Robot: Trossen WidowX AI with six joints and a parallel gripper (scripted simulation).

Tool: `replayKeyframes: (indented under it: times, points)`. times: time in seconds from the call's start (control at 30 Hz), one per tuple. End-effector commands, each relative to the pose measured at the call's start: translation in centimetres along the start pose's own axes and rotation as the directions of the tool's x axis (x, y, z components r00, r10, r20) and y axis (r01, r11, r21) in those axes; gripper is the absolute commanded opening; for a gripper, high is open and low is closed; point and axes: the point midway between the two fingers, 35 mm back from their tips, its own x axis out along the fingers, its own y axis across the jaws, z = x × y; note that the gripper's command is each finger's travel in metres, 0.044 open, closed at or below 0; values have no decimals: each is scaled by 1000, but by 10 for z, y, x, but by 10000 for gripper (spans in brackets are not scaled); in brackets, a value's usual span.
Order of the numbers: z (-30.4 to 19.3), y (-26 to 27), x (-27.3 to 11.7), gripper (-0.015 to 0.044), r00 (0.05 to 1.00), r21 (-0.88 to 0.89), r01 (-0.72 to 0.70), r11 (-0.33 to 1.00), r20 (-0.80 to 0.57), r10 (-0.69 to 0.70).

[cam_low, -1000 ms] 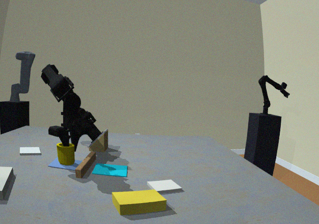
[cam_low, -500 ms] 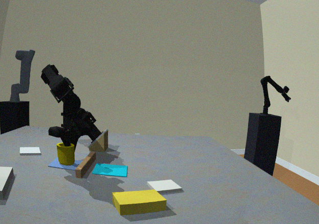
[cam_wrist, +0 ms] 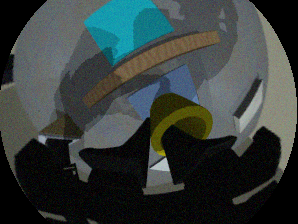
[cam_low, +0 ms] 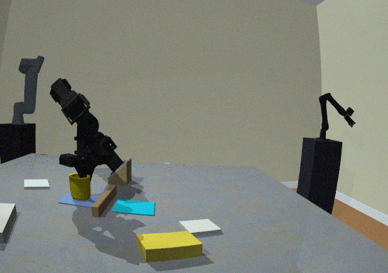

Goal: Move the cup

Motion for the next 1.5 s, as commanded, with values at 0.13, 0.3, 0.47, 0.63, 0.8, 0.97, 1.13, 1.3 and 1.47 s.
replayKeyframes:
  times: [0.13,0.3,0.47,0.63,0.8,0.97,1.13,1.3,1.47]
  points:
    - [2,-1,-22,0,1000,3,4,1000,8,-4]
    - [2,0,-39,0,1000,1,4,1000,8,-4]
    - [0,2,-53,0,1000,-1,6,1000,6,-5]
    - [0,3,-49,0,1000,-9,6,1000,2,-6]
    - [0,3,-49,0,1000,-9,6,1000,2,-6]
    - [0,3,-49,0,1000,-9,6,1000,2,-6]
    - [2,4,-49,0,1000,-9,6,1000,2,-6]
    - [12,8,-50,0,1000,-6,5,1000,5,-5]
    - [23,13,-50,0,1000,-4,5,1000,6,-5]
